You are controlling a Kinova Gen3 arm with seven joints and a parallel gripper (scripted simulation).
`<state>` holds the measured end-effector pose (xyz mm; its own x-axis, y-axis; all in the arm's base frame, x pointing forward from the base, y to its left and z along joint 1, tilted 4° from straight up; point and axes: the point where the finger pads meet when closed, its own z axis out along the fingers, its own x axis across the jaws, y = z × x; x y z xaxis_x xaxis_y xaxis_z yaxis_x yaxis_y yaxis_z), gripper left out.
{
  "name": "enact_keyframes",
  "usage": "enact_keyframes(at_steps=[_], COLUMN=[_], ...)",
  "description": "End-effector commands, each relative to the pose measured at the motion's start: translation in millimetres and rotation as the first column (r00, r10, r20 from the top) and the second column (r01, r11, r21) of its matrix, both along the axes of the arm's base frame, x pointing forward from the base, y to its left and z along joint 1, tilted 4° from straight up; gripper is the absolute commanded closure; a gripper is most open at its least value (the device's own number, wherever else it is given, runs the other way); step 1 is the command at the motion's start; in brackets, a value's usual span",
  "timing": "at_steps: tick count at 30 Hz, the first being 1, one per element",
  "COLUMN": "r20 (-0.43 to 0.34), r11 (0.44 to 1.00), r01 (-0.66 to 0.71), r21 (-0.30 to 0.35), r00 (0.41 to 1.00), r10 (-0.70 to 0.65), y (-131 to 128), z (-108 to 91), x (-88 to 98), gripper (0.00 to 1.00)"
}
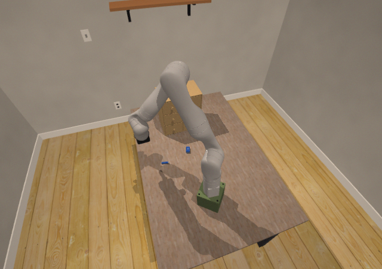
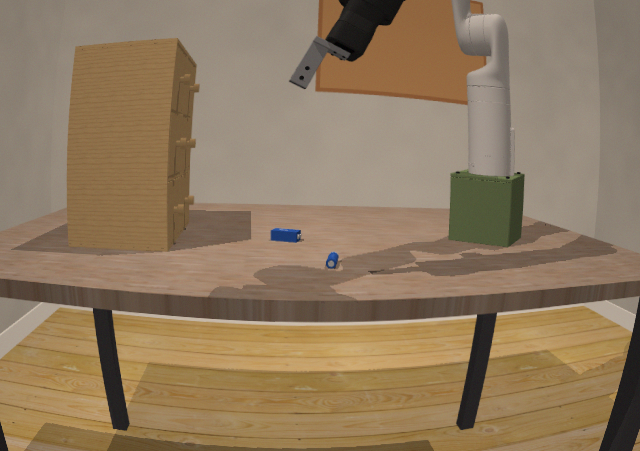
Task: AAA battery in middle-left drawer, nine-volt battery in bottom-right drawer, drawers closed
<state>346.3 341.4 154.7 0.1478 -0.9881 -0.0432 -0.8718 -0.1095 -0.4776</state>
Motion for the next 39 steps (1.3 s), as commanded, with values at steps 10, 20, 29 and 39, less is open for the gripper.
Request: enact_keyframes(at_steps=[10, 20, 29, 39], r20=[-0.056, -0.100, -0.152, -0.199], r11=[1.000, 1.000, 1.000, 1.000], r01=[0.005, 0.003, -0.001, -0.004], r21=[-0.002, -0.009, -0.016, -0.023], r00=[0.998, 0.995, 0.988, 0.980], r10=[-0.005, -0.003, -0.002, -0.001], y=[-1, -2, -2, -3], z=[7.2, 10.3, 14.0, 17.3], x=[0.6, -1.7, -4.5, -7.0], gripper=[1.00, 1.00, 1.00, 1.00])
